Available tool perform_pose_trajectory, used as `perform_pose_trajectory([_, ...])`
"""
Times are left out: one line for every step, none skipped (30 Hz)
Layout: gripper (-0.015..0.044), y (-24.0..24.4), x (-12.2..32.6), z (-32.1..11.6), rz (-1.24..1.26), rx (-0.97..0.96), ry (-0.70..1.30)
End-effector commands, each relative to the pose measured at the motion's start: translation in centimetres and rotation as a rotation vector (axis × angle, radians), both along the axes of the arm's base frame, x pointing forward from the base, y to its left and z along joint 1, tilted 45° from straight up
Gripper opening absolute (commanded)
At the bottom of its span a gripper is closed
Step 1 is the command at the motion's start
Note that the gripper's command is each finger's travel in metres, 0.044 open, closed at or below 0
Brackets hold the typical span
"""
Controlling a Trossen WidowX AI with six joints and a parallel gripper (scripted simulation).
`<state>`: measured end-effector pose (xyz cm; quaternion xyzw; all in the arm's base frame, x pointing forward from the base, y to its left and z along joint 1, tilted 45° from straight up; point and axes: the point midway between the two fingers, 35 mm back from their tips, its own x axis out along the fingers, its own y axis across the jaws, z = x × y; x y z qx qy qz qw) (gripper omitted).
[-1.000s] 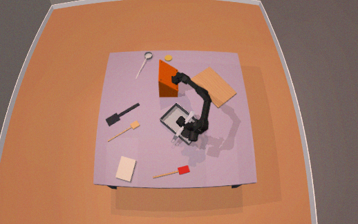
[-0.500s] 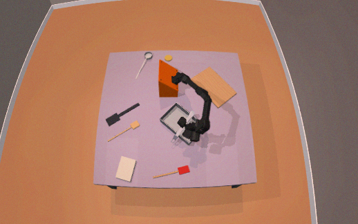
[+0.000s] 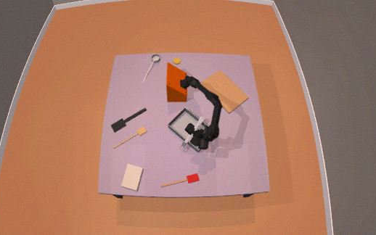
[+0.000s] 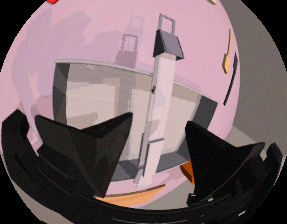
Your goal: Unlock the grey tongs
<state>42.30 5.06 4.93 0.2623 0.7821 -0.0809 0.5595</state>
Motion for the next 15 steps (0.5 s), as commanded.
perform_pose_trajectory([0.0260,0.4,-0.1,-0.6,-0.003,0.005,0.004])
perform_pose_trajectory([0.0260,0.4,-0.2,-0.7,-0.003,0.005,0.004])
perform_pose_trajectory([0.0260,0.5,-0.2,-0.9,-0.002,0.005,0.004])
perform_pose_trajectory([0.0260,0.5,-0.2,-1.0,-0.002,0.005,0.004])
perform_pose_trajectory([0.0260,0.6,-0.3,-1.2,-0.002,0.005,0.005])
perform_pose_trajectory([0.0260,0.6,-0.3,-1.3,-0.002,0.005,0.005])
perform_pose_trajectory([0.0260,0.7,-0.3,-1.5,-0.002,0.005,0.005])
perform_pose_trajectory([0.0260,0.7,-0.4,-1.7,-0.001,0.005,0.005])
perform_pose_trajectory([0.0260,0.8,-0.4,-1.8,-0.001,0.005,0.006])
perform_pose_trajectory([0.0260,0.8,-0.4,-2.0,-0.001,0.005,0.006])
perform_pose_trajectory([0.0260,0.9,-0.5,-2.1,-0.001,0.005,0.006])
perform_pose_trajectory([0.0260,0.9,-0.5,-2.3,-0.001,0.005,0.006])
perform_pose_trajectory([0.0260,1.0,-0.6,-2.4,-0.001,0.005,0.007])
perform_pose_trajectory([0.0260,1.0,-0.6,-2.6,0.000,0.005,0.007])
perform_pose_trajectory([0.0260,1.1,-0.6,-2.7,0.000,0.005,0.007])
